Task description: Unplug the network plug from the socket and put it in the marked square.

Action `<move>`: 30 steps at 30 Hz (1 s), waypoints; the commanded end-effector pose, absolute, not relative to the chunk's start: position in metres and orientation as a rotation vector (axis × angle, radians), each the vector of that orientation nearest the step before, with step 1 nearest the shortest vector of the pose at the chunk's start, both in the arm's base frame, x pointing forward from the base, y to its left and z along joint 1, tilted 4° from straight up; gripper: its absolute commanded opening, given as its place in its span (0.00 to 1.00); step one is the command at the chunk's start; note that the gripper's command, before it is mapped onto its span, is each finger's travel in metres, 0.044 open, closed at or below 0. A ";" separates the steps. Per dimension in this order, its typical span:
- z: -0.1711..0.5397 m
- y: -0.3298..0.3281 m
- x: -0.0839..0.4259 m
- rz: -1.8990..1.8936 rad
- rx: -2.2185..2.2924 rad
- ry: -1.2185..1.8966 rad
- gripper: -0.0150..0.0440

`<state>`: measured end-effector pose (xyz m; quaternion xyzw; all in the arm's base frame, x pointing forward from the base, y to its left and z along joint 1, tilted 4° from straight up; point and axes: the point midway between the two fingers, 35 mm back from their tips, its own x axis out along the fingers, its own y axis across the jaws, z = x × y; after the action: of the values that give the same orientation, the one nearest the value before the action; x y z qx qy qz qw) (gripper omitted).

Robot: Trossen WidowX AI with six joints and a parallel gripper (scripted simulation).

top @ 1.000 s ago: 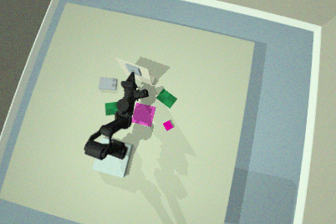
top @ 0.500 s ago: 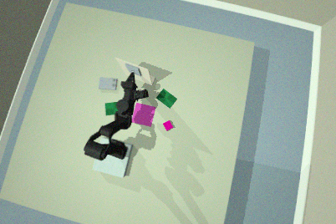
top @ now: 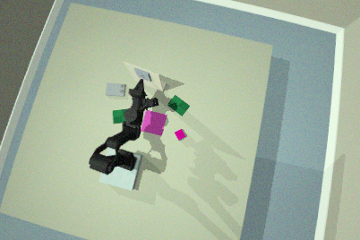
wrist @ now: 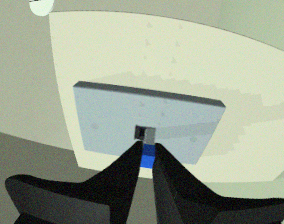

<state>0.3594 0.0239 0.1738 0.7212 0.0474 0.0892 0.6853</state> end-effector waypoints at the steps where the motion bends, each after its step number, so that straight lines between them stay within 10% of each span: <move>1: 0.173 0.024 0.356 0.200 1.619 0.110 0.25; 30: 0.172 0.025 0.340 0.199 1.619 0.111 0.25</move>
<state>0.3429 0.0244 0.1724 0.7214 0.0487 0.0883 0.6852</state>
